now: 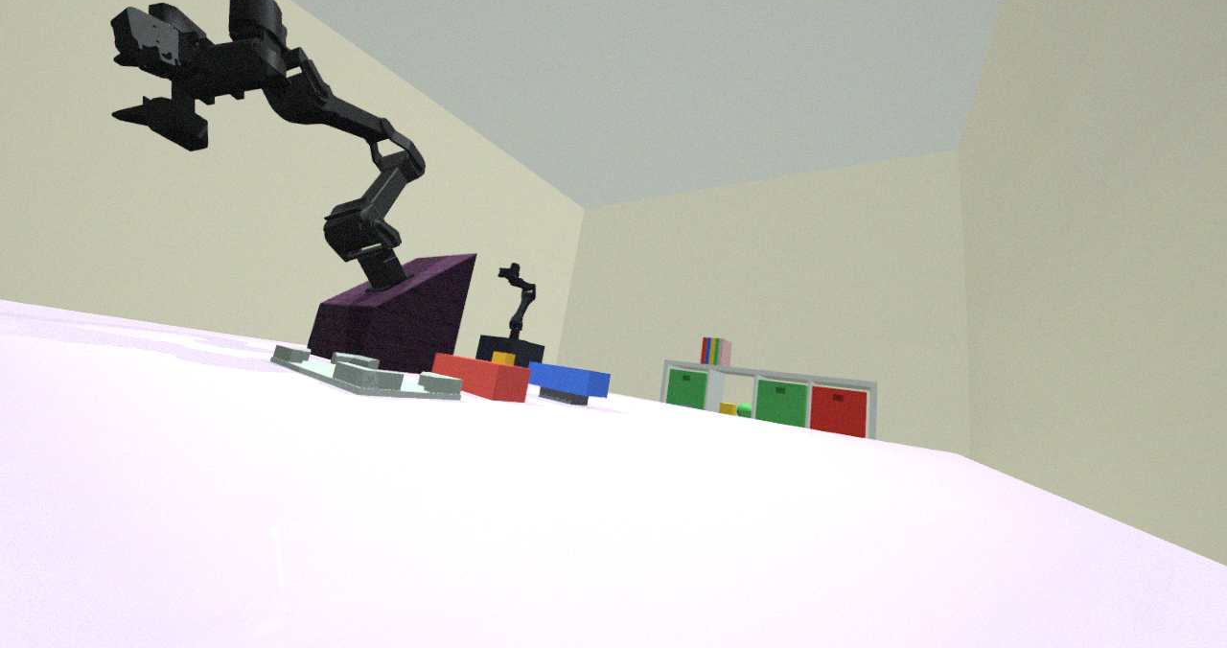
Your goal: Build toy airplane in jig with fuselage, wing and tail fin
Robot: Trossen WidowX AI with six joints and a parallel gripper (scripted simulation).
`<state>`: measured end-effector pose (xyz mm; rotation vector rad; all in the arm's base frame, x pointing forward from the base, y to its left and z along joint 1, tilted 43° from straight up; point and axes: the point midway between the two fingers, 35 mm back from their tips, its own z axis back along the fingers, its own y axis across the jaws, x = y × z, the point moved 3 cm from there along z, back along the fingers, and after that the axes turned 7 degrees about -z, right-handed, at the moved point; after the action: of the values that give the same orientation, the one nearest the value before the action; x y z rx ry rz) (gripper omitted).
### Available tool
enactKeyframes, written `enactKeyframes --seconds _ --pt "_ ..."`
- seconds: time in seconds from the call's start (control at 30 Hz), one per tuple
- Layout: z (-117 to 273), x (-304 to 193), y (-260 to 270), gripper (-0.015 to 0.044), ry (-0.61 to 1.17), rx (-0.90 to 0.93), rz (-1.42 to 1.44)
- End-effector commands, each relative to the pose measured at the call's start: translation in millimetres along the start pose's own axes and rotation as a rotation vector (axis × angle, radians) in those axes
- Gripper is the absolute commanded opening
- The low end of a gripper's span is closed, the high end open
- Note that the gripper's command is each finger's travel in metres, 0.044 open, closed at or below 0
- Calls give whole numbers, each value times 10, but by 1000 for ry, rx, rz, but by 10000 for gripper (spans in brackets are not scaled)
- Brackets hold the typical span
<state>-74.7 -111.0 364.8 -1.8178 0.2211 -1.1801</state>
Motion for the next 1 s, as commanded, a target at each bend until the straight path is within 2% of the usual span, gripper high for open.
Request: enactKeyframes --seconds 0.0,0.13,0.4,0.57,0.7,0.97 --pt "0 0 0 426 0 0 0" --pt "14 149 123 440 -63 46 12" --pt "303 786 782 440 -332 291 59" --pt "713 1100 1297 440 -486 485 115" --pt "977 1222 1543 440 -544 602 97" --pt "1862 1279 2187 440 -609 937 113"
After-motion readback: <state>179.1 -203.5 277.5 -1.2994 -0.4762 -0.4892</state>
